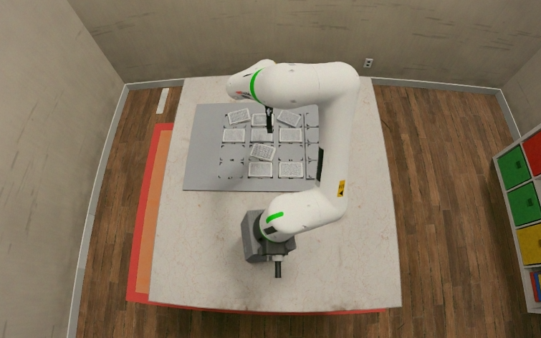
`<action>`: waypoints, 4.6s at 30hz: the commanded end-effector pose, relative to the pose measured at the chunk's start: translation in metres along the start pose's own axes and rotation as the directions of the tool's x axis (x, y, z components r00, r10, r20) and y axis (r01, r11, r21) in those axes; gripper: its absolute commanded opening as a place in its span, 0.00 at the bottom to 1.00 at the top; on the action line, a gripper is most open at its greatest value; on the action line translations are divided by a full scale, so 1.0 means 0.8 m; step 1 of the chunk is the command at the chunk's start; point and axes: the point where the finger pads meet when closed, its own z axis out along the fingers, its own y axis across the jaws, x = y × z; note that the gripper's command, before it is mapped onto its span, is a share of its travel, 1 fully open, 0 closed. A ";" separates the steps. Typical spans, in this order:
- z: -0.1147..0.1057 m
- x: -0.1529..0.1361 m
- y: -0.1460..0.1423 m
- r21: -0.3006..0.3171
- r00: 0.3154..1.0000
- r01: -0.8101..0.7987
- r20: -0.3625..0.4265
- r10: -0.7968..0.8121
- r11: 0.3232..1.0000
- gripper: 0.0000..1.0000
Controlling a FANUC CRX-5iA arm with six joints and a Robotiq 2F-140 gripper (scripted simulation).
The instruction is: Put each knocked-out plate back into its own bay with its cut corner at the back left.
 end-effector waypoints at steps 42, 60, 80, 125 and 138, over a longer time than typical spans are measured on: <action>-0.001 0.000 -0.001 0.002 1.000 0.001 0.000 -0.001 1.000 1.00; -0.001 0.070 -0.001 0.002 1.000 0.001 0.000 -0.001 1.000 1.00; -0.001 0.155 -0.001 0.002 1.000 0.001 0.000 -0.001 1.000 1.00; -0.001 0.205 -0.001 0.002 1.000 0.001 0.000 -0.001 1.000 1.00; -0.001 0.205 -0.006 0.002 1.000 0.001 0.000 -0.001 1.000 1.00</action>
